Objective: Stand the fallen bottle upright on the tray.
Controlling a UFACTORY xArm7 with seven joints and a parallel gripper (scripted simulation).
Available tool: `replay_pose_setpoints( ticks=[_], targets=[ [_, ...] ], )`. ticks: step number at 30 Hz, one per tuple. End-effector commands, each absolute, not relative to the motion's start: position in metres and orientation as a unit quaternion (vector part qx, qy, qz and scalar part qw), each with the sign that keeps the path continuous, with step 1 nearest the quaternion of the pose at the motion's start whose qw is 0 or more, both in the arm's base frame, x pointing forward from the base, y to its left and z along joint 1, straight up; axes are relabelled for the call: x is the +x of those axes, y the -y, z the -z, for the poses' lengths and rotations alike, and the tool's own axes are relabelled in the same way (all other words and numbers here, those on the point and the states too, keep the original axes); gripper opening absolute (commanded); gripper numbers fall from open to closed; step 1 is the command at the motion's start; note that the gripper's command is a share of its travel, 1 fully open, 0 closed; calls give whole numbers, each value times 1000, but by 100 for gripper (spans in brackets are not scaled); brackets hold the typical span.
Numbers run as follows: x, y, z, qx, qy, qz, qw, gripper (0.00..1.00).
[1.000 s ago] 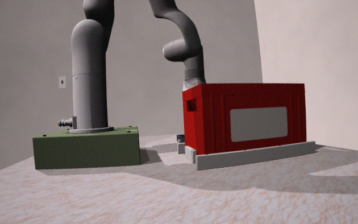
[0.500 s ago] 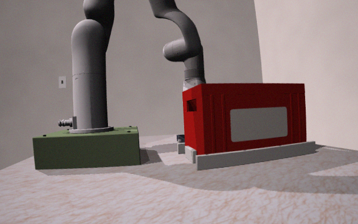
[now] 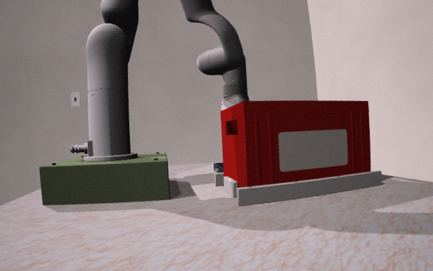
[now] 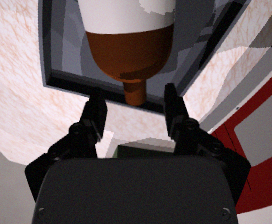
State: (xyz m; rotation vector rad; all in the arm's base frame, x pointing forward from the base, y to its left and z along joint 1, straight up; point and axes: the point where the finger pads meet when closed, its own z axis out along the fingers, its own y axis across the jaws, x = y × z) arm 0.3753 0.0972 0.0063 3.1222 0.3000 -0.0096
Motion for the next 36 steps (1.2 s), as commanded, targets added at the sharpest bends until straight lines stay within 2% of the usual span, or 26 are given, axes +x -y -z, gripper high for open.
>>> replay_pose_setpoints(
  ticks=[1,36],
  targets=[
    [377,-98,-6,995,-96,1,2,65],
    [377,-97,27,995,-96,1,2,65]
  ],
)
